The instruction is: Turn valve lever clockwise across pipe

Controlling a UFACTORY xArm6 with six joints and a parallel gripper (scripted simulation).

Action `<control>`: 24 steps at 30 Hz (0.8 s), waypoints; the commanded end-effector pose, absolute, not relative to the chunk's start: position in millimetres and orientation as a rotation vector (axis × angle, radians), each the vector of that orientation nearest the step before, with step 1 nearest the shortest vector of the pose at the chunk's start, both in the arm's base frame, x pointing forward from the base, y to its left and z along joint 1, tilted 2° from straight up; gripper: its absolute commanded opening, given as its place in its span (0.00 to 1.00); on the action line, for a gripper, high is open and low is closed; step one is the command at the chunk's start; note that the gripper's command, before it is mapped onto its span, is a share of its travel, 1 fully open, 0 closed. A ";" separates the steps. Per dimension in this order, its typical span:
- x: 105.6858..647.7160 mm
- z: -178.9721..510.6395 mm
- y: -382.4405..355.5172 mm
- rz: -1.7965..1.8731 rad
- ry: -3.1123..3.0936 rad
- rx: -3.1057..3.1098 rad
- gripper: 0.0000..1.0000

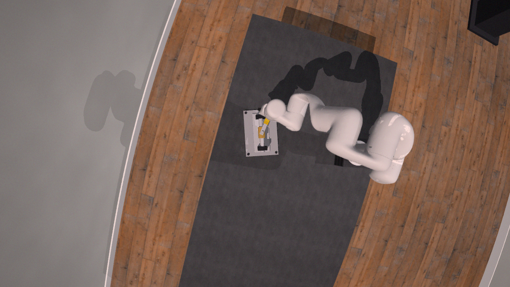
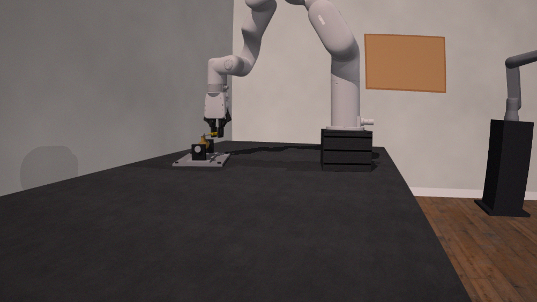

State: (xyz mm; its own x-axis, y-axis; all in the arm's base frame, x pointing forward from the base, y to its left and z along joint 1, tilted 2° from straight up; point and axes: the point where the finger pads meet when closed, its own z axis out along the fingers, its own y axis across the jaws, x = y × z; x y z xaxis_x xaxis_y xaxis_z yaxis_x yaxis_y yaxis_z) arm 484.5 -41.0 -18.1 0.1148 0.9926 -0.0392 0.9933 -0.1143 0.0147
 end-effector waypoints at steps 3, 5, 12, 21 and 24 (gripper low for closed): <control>481.7 -16.6 -40.6 -0.030 2.033 2.347 0.00; 480.0 -16.7 -40.3 -0.030 2.009 2.367 0.00; 476.5 -16.7 -39.7 -0.029 1.962 2.406 0.00; 472.9 -16.8 -38.9 -0.027 1.911 2.446 0.00; 470.2 -16.8 -38.2 -0.027 1.872 2.476 0.00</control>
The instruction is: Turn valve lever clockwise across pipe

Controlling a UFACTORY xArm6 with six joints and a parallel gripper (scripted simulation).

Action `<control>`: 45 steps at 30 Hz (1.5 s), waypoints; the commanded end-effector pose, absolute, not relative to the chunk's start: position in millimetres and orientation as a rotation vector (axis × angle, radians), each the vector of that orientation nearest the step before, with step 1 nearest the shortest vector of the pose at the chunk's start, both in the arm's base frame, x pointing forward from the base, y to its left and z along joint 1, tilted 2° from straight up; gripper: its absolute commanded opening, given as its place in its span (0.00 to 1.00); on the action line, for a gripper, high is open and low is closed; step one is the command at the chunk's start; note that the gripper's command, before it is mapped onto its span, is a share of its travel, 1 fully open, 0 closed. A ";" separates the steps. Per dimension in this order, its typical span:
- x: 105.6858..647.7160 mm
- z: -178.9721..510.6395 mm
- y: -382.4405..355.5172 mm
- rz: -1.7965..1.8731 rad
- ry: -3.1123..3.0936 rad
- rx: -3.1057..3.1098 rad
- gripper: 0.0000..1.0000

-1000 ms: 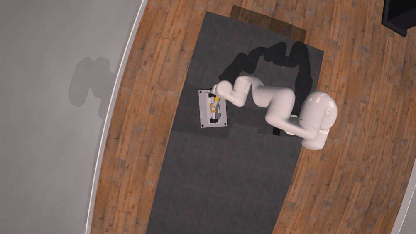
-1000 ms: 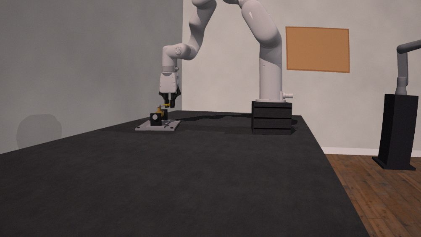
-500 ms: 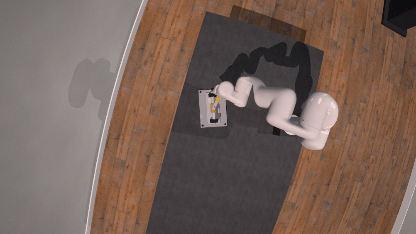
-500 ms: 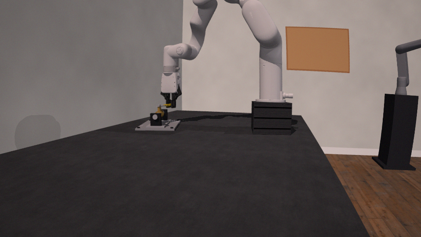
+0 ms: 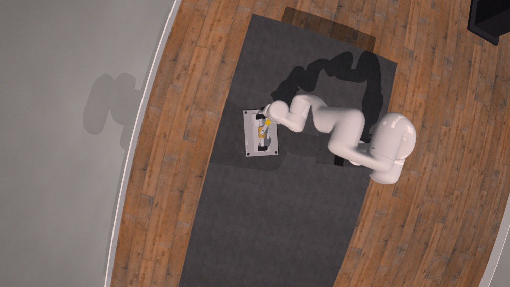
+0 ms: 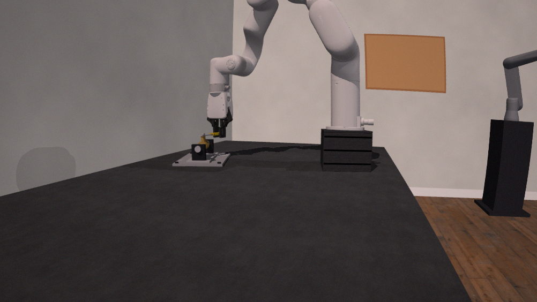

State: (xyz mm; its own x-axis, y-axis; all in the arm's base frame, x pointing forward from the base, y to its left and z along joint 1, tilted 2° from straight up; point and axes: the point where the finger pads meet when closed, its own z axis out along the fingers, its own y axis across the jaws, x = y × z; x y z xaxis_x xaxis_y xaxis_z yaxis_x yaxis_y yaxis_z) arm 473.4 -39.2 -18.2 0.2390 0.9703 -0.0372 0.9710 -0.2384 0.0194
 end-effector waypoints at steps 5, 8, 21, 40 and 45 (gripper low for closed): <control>468.5 -16.9 -37.7 -0.026 1.848 2.493 0.00; 465.9 -16.9 -36.8 -0.025 1.808 2.522 0.00; 460.5 -17.1 -34.8 -0.023 1.726 2.579 0.00; 452.3 -17.3 -30.9 -0.020 1.592 2.663 0.00; 450.4 -17.3 -29.8 -0.019 1.559 2.682 0.00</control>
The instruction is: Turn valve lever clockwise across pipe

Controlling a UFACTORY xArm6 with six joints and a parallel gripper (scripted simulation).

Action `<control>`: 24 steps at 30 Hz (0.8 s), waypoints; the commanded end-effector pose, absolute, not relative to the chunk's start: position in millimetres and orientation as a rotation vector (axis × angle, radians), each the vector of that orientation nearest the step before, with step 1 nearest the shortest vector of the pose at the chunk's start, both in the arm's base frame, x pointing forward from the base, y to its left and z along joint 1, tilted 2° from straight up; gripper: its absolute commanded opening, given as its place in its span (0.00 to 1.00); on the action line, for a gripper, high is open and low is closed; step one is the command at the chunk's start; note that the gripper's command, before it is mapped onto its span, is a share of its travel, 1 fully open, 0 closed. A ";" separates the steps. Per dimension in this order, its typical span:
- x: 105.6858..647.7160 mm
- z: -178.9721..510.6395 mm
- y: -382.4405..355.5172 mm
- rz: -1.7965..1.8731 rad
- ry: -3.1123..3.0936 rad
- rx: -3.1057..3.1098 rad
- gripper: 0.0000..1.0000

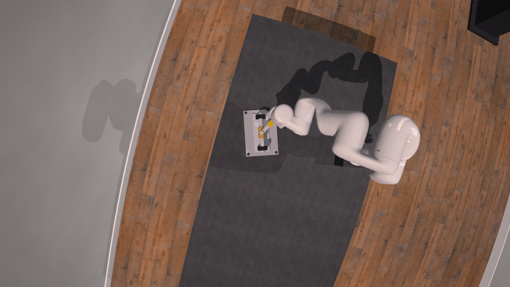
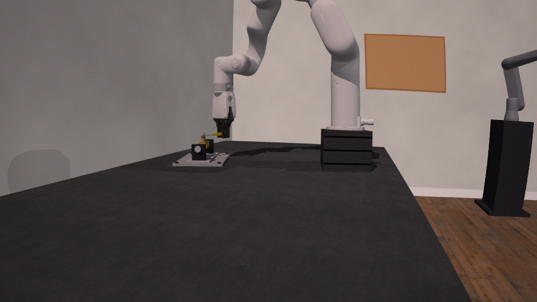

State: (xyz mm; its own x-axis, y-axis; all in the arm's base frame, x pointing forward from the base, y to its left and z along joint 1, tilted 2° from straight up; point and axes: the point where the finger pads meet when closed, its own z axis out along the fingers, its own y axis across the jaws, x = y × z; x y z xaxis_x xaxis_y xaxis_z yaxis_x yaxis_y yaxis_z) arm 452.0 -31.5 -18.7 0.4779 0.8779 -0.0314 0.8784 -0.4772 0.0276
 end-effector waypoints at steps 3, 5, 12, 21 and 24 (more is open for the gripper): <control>448.5 -17.4 -28.8 -0.019 1.526 2.701 0.00; 448.4 -17.4 -28.7 -0.018 1.524 2.702 0.00; 444.6 -17.5 -26.3 -0.017 1.456 2.739 0.00; 441.0 -17.7 -23.7 -0.015 1.387 2.774 0.00; 440.6 -17.7 -23.4 -0.015 1.379 2.778 0.00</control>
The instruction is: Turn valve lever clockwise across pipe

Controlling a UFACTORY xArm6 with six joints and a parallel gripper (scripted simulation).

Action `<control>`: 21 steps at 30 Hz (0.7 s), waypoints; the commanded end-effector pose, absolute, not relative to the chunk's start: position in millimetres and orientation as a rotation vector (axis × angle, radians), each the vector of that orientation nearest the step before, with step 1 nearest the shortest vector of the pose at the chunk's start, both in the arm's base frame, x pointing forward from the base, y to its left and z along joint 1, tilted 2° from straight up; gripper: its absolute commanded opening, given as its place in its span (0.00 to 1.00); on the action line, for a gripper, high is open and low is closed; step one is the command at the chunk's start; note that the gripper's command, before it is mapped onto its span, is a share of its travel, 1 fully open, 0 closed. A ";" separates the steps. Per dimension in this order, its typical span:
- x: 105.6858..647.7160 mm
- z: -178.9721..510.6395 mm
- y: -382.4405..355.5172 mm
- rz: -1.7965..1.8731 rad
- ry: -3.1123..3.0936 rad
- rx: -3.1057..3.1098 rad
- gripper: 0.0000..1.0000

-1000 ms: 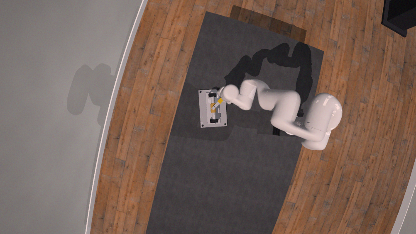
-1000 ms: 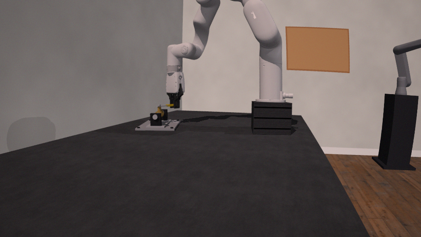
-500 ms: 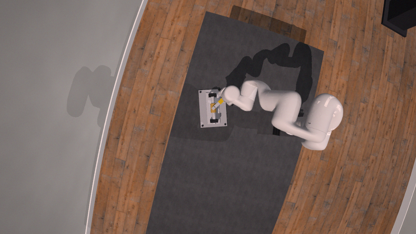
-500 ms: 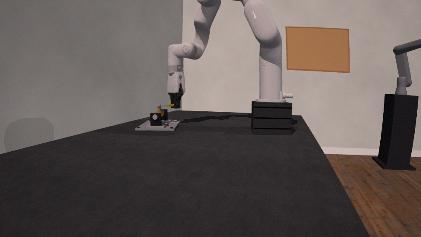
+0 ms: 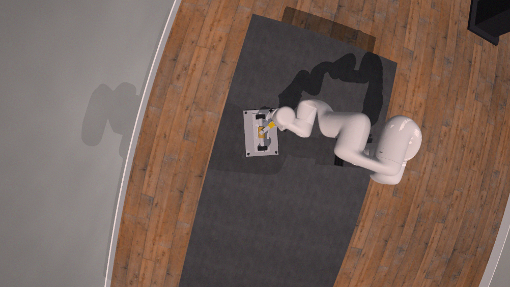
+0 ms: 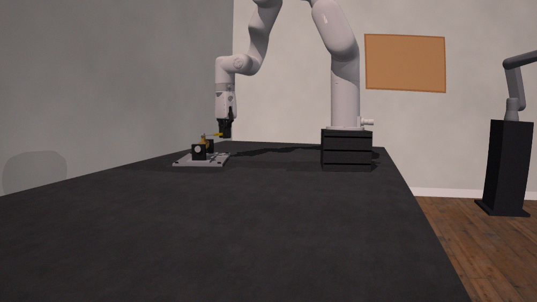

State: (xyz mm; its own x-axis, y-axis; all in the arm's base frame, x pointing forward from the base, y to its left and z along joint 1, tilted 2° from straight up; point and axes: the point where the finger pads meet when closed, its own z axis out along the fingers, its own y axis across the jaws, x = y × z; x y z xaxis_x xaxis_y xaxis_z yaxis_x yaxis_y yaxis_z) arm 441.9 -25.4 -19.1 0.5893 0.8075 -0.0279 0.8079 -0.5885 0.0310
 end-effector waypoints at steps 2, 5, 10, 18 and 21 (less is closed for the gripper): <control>439.2 -17.8 -22.3 -0.015 1.351 2.792 0.00; 437.5 -17.8 -20.9 -0.014 1.316 2.808 0.00; 437.1 -17.8 -20.6 -0.014 1.308 2.812 0.00; 433.7 -18.0 -17.6 -0.012 1.236 2.844 0.00; 431.7 -18.1 -15.6 -0.011 1.191 2.863 0.00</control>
State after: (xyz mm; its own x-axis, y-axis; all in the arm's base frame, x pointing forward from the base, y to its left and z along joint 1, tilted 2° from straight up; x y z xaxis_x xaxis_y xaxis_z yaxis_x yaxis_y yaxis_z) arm 433.7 -19.0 -19.4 0.6794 0.7333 -0.0244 0.7337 -0.6787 0.0338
